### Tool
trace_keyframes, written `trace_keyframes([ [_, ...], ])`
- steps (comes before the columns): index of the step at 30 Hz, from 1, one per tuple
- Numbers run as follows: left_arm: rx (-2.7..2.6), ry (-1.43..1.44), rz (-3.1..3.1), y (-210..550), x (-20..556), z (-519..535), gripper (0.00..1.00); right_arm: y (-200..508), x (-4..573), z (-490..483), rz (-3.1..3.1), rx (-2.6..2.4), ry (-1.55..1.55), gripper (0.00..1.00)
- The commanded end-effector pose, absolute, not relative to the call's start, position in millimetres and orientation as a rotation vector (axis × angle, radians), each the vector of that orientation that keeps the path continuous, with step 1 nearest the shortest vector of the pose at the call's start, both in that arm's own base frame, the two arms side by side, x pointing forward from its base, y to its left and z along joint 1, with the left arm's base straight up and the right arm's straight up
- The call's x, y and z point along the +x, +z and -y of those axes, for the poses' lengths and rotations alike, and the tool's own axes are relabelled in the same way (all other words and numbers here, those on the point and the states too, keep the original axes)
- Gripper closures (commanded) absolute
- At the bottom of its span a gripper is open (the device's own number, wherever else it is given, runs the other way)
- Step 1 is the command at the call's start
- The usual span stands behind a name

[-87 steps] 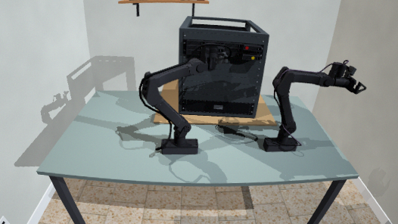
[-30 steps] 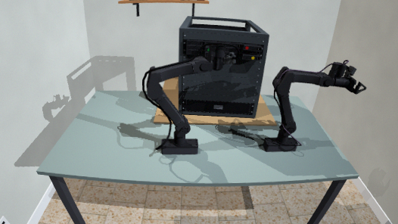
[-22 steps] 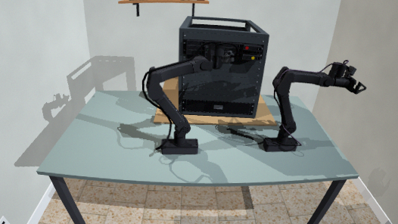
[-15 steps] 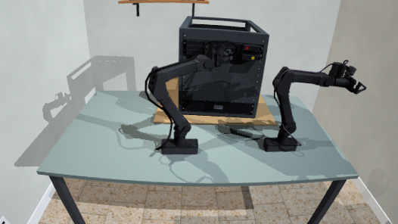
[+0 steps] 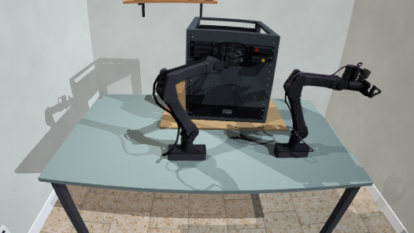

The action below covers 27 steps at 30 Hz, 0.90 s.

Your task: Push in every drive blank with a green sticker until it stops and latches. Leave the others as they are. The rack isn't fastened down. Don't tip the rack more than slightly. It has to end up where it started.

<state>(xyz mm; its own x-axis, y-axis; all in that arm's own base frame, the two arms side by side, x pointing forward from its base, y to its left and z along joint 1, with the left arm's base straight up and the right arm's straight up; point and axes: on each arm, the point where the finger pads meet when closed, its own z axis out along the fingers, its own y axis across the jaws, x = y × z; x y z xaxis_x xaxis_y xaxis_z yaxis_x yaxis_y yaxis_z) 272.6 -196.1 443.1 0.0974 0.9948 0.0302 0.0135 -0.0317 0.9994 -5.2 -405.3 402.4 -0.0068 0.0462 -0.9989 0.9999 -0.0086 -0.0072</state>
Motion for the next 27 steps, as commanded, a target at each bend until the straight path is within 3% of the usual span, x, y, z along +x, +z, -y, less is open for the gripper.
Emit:
trace_keyframes([
  [1,1.187,1.099,-1.135,472.7,266.9,184.9,1.0,415.9,-1.9,397.9,-1.206,1.215,-1.215,0.0],
  [27,1.234,1.118,-1.135,468.1,271.6,194.3,1.0,415.9,-1.9,397.9,-1.206,1.215,-1.215,0.0],
])
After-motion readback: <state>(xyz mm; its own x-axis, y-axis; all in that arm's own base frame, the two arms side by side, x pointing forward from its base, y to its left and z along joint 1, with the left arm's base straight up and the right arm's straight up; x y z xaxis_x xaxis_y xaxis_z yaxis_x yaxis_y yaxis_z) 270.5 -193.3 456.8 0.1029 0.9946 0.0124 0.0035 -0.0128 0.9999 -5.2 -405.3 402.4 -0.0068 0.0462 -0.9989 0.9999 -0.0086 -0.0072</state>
